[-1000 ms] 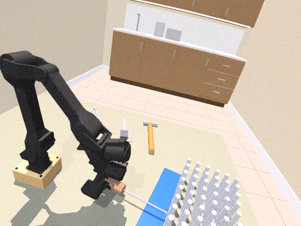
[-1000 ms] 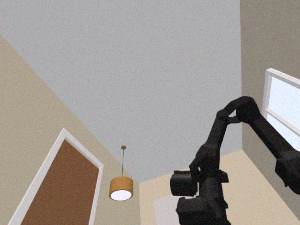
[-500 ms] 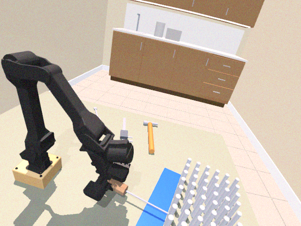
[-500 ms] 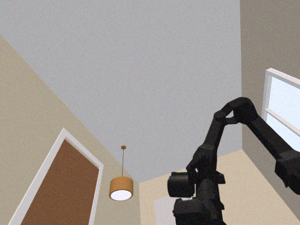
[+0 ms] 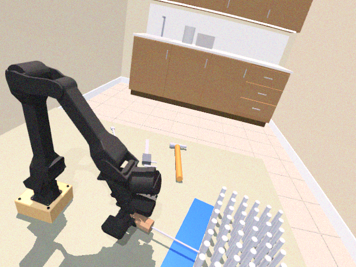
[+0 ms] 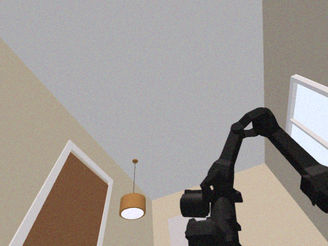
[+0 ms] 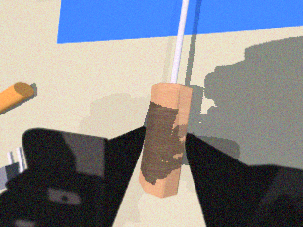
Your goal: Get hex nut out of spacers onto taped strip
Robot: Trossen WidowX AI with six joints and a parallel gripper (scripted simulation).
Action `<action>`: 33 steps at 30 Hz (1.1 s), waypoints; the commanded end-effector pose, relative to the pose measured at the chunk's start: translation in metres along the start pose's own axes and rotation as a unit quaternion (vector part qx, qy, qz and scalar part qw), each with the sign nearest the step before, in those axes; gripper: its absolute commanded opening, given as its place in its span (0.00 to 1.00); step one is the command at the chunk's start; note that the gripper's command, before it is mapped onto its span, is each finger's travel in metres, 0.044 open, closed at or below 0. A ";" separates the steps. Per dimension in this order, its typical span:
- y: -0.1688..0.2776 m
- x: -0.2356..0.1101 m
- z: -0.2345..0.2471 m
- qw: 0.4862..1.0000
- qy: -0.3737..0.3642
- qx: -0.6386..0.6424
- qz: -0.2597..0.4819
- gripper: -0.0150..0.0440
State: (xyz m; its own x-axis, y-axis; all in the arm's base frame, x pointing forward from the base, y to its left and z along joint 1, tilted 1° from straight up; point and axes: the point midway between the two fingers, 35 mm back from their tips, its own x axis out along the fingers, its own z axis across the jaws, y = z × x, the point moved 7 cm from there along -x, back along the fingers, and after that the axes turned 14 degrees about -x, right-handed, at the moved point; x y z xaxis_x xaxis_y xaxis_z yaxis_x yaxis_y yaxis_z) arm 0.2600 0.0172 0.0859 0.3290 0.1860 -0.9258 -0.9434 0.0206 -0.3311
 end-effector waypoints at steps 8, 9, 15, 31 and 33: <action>-0.011 0.000 -0.001 1.000 -0.002 -0.005 -0.008 0.25; -0.011 0.000 -0.001 1.000 -0.002 -0.005 -0.008 0.25; -0.015 0.001 -0.002 1.000 -0.002 -0.005 -0.008 0.25; -0.025 0.004 -0.005 1.000 -0.002 -0.005 -0.008 0.25; -0.026 0.004 -0.005 1.000 -0.002 -0.005 -0.008 0.25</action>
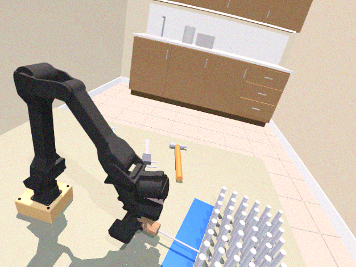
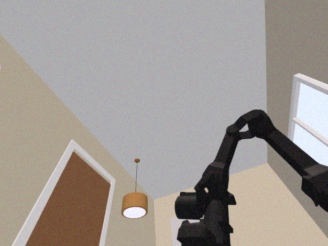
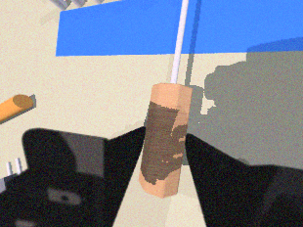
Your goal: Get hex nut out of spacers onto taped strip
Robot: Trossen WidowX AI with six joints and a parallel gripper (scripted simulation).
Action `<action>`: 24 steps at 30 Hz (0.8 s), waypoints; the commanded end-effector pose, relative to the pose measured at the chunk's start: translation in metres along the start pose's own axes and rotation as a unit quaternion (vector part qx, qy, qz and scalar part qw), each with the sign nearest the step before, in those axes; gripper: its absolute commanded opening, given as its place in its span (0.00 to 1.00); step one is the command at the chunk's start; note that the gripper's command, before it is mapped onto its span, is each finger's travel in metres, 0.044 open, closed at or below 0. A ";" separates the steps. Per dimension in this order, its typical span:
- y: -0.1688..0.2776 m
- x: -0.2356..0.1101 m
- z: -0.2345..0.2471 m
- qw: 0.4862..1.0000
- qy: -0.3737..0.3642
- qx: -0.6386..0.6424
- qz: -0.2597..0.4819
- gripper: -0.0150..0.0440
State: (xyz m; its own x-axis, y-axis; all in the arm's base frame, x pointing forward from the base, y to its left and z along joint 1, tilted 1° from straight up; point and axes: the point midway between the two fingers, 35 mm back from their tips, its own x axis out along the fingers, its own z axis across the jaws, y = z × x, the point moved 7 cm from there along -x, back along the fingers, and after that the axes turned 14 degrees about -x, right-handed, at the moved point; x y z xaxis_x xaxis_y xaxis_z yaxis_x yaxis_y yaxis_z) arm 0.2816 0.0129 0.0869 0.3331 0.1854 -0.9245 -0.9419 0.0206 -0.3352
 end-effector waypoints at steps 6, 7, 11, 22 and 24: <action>-0.009 0.000 -0.001 1.000 -0.002 -0.004 -0.006 0.25; -0.010 0.000 -0.001 1.000 -0.002 -0.004 -0.006 0.25; -0.012 0.000 -0.001 1.000 -0.002 -0.004 -0.006 0.25; -0.019 0.002 -0.003 1.000 -0.002 -0.004 -0.007 0.25; -0.020 0.003 -0.003 1.000 -0.002 -0.004 -0.007 0.25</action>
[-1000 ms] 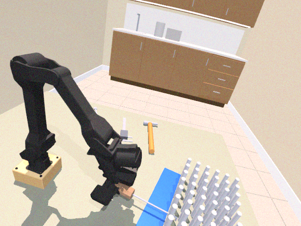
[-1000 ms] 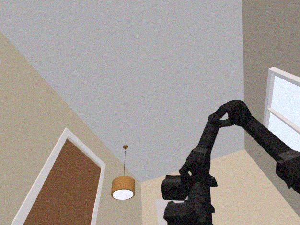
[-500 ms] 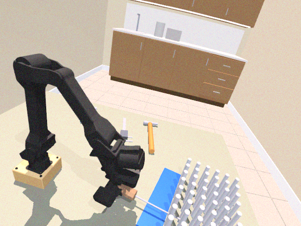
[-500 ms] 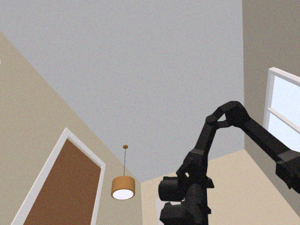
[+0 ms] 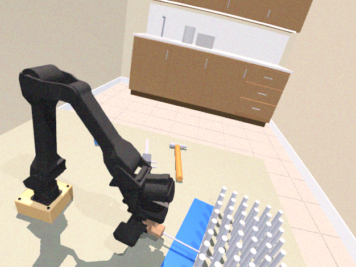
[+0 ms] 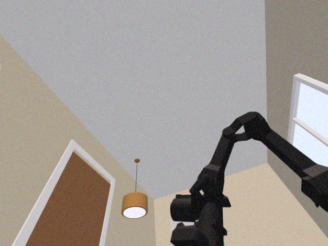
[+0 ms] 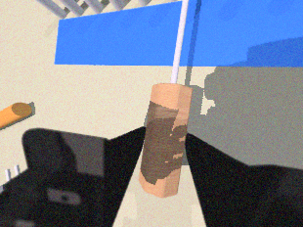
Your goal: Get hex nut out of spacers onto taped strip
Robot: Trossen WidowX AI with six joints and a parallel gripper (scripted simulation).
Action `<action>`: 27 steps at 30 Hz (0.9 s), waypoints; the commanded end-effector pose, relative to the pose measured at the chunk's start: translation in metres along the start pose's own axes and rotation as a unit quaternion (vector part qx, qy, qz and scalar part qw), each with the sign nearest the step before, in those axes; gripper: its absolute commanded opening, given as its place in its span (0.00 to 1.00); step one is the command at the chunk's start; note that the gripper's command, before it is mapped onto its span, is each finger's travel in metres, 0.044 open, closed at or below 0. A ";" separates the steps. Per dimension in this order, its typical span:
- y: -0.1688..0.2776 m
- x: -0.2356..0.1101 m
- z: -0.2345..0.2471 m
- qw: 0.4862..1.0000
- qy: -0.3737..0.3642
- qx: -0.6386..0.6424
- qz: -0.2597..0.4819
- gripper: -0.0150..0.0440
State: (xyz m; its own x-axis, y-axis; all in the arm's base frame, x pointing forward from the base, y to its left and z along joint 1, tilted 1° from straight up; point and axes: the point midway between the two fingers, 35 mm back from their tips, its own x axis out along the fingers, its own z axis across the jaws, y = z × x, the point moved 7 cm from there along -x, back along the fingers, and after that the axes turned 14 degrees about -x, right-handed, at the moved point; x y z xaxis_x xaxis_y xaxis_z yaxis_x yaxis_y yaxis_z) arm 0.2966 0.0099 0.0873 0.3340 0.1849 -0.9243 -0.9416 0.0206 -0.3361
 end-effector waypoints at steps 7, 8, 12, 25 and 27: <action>-0.010 0.000 -0.001 1.000 -0.002 -0.004 -0.007 0.25; -0.010 0.000 -0.001 1.000 -0.002 -0.004 -0.007 0.25; -0.012 0.000 -0.002 1.000 -0.002 -0.004 -0.007 0.25; -0.020 0.002 -0.003 1.000 -0.002 -0.005 -0.007 0.25; -0.021 0.003 -0.004 1.000 -0.002 -0.005 -0.007 0.25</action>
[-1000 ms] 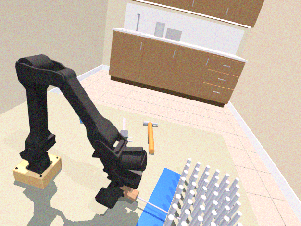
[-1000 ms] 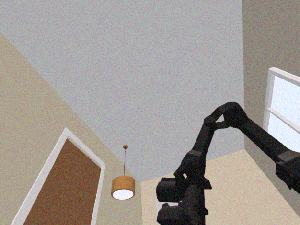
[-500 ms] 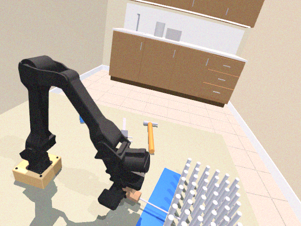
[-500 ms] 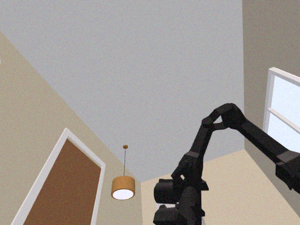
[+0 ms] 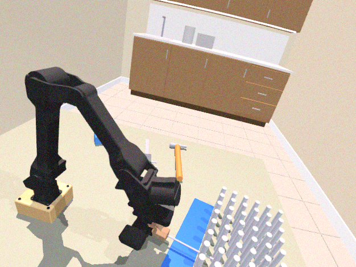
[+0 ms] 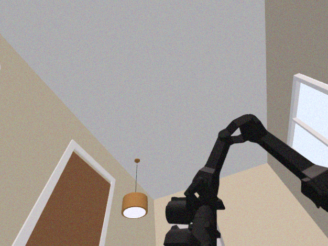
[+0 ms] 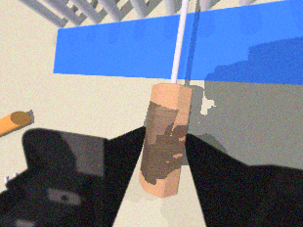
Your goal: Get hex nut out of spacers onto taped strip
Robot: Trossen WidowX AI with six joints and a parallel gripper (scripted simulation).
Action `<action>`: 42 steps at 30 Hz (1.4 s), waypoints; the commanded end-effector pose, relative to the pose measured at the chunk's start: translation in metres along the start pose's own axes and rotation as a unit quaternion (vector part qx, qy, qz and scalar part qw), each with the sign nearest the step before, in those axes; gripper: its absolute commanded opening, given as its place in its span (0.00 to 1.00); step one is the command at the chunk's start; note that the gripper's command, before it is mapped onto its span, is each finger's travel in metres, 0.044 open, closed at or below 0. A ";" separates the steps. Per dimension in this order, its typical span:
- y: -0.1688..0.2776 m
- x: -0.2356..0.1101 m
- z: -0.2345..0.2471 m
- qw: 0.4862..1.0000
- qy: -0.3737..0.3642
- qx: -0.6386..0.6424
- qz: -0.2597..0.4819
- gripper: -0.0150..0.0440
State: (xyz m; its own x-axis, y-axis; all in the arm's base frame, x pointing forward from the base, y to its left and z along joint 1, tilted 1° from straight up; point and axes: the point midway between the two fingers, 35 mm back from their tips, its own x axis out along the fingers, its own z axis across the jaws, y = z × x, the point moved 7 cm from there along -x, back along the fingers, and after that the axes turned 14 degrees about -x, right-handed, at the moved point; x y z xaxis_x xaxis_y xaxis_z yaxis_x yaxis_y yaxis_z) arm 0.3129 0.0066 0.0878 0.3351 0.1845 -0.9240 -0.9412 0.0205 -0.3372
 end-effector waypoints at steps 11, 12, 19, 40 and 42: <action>-0.012 0.000 -0.001 1.000 -0.002 -0.004 -0.007 0.25; -0.012 0.000 -0.001 1.000 -0.002 -0.005 -0.007 0.25; -0.016 0.001 -0.002 1.000 -0.002 -0.005 -0.007 0.25; -0.028 0.004 -0.005 1.000 -0.002 -0.005 -0.008 0.25; -0.029 0.004 -0.005 1.000 -0.002 -0.005 -0.008 0.25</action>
State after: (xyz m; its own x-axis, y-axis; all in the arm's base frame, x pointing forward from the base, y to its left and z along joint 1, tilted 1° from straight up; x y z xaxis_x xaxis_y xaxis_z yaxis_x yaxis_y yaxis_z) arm 0.3372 0.0018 0.0887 0.3367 0.1838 -0.9235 -0.9406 0.0205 -0.3389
